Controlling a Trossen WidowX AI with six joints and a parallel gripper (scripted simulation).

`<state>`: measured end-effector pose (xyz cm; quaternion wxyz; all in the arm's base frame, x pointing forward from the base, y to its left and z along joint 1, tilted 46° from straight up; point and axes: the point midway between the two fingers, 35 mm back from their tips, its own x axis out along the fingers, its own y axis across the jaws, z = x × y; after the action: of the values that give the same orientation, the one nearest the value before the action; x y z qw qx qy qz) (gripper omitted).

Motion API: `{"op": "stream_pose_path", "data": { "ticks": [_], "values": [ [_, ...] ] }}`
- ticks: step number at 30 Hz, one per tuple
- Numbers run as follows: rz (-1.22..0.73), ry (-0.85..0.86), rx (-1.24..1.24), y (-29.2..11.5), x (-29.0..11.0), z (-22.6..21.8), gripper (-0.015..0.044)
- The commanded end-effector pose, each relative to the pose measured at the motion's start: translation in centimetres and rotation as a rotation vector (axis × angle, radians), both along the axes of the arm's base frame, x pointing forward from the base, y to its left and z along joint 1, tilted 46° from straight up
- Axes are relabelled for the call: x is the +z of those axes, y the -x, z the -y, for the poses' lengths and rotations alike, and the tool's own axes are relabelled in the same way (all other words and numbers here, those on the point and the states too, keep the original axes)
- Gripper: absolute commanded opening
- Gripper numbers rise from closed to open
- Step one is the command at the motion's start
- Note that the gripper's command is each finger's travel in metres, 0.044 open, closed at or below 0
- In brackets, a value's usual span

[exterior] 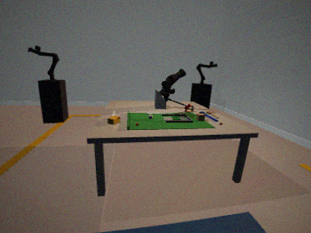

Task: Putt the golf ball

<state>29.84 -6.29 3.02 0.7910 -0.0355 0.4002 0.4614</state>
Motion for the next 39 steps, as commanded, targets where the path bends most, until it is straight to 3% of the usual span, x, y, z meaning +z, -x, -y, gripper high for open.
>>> {"op": "stream_pose_path", "data": {
  "ticks": [1, 23, 39],
  "values": [
    [-0.080, -0.014, -0.076, 0.1, -1.6, 2.0, 0.0000],
    [-0.487, -0.107, -0.466, 4.4, -11.0, 11.6, 0.0000],
    [-0.730, -0.198, -0.685, 9.4, -17.2, 15.3, 0.0000]
  ]
}}
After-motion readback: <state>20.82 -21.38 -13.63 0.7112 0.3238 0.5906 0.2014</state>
